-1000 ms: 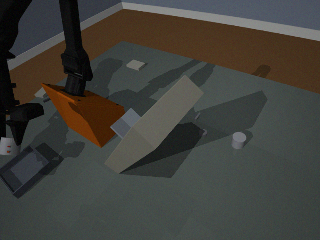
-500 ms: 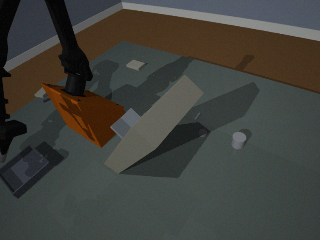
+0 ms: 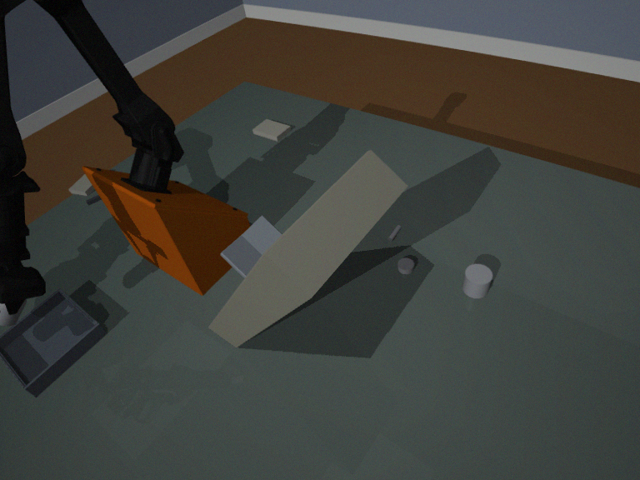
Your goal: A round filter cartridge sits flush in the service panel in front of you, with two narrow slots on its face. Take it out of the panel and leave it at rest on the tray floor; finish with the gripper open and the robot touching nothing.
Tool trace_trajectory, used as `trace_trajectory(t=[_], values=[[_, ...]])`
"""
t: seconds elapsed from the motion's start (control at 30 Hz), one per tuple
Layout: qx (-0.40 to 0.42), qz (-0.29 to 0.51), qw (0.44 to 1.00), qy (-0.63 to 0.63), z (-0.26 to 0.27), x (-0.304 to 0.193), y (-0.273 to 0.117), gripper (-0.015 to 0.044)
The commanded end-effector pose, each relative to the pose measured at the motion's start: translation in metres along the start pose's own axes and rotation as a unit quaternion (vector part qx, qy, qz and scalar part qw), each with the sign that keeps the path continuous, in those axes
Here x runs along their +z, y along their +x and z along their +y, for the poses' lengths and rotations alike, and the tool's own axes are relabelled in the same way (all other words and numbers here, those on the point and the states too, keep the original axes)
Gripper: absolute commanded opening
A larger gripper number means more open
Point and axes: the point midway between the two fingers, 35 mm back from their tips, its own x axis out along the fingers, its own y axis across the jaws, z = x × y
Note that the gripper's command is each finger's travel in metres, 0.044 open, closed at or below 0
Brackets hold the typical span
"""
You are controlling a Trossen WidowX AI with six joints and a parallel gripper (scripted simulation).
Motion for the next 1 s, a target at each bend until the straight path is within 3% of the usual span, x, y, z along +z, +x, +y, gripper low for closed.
trace_trajectory(t=[0.0, 0.93, 0.97], values=[[-0.017, 0.004, 0.999, 0.027, -0.013, -0.011, 0.012, 0.0000], [-0.018, 0.005, 0.999, 0.029, -0.014, -0.052, 0.077, 0.0000], [-0.017, 0.007, 0.999, 0.030, -0.013, -0.050, 0.074, 0.0026]])
